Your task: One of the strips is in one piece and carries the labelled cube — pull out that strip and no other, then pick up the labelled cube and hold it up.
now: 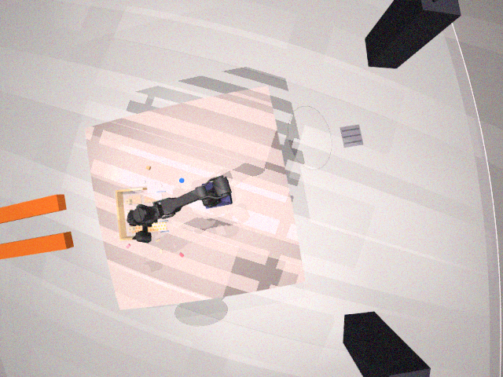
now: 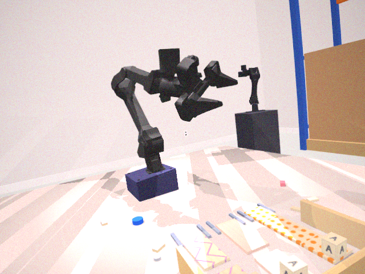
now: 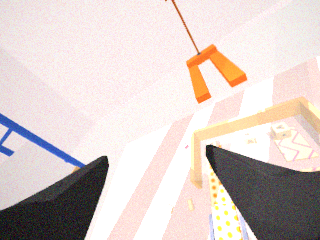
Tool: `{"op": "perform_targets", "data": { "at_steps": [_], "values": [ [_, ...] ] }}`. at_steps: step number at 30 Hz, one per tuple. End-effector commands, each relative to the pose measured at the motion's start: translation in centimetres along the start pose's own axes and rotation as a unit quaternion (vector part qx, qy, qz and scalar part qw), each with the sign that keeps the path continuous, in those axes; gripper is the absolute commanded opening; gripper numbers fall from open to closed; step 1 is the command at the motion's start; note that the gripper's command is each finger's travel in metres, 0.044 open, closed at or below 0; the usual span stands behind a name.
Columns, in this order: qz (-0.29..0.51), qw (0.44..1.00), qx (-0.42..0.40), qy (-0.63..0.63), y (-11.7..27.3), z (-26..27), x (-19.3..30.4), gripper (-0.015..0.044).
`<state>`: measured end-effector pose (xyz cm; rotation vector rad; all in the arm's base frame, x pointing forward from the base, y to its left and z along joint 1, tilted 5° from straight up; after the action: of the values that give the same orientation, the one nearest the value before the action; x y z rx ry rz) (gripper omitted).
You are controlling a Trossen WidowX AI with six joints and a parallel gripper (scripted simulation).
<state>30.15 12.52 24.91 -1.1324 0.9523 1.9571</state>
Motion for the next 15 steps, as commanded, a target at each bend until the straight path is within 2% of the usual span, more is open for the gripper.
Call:
{"op": "perform_targets", "data": {
  "at_steps": [1,5,15],
  "values": [
    [0.098,0.975,0.14,0.14,0.5,-5.0,5.1,0.04],
    [0.163,0.943,0.196,0.215,1.5,-7.3,7.5,0.04],
    [0.163,0.942,0.196,0.216,1.5,-7.3,7.5,0.04]
  ]
}}
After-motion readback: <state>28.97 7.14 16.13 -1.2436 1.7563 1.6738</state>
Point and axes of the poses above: the point midway between the two fingers, 35 mm back from their tips, its own y axis back along the fingers, its own z axis across the jaws, x = y × z, the point moved 3 cm from there along y, back along the fingers, and after that the axes turned 9 degrees about y, right-handed, at the moved point
